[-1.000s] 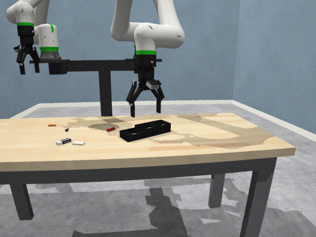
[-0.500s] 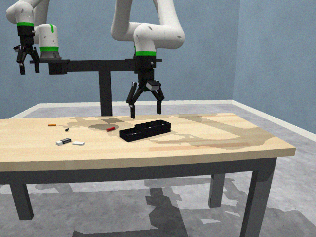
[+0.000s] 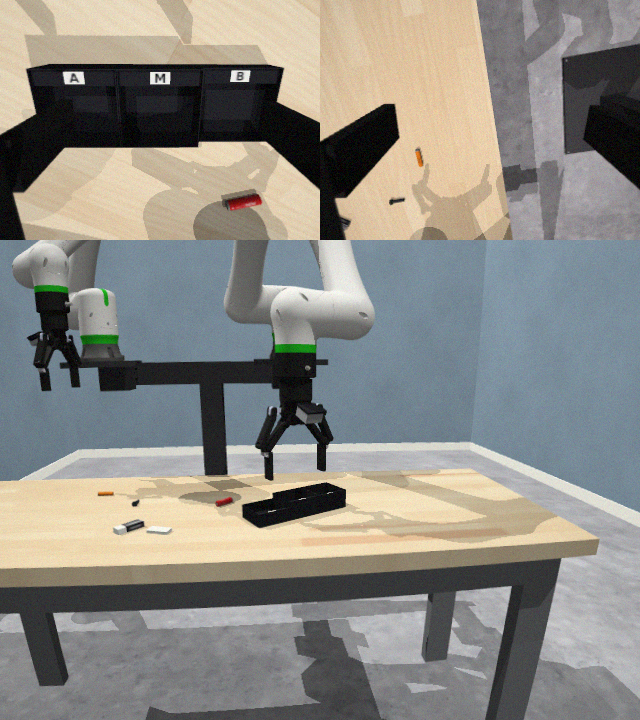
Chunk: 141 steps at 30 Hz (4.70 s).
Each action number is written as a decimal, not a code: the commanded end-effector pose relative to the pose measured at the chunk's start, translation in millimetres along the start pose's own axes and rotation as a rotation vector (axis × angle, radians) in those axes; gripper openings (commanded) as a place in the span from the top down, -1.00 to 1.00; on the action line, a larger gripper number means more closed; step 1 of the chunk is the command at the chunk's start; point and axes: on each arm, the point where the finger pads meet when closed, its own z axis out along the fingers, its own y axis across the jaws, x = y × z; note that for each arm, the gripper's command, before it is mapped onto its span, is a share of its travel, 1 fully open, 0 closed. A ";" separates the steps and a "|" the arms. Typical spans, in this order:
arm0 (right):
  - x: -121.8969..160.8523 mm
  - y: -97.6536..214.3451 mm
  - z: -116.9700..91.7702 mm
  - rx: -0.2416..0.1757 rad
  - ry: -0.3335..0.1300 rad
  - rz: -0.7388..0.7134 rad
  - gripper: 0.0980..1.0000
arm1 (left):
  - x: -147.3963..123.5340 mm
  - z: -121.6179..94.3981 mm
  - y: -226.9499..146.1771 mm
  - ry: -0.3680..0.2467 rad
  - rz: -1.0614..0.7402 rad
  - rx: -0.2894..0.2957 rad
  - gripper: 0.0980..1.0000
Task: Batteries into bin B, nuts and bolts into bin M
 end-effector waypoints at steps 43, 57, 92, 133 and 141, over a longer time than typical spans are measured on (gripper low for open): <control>0.1 -0.5 -0.3 0.001 0.000 0.000 -1.00 | -11.5 -108.2 11.3 0.001 0.100 -0.001 0.70; 0.1 -0.5 -0.3 0.001 0.000 0.000 -1.00 | -85.2 -88.2 76.0 0.001 0.589 0.004 0.70; 0.1 -0.5 -0.3 0.001 0.000 0.000 -1.00 | -275.5 -36.8 243.4 0.007 1.768 0.013 0.70; 0.1 -0.5 -0.3 0.001 0.000 0.000 -1.00 | -424.9 3.1 375.3 0.002 2.116 -0.001 0.70; 0.1 -0.5 -0.3 0.001 0.000 0.000 -1.00 | -424.3 3.1 374.4 0.002 2.116 -0.001 0.70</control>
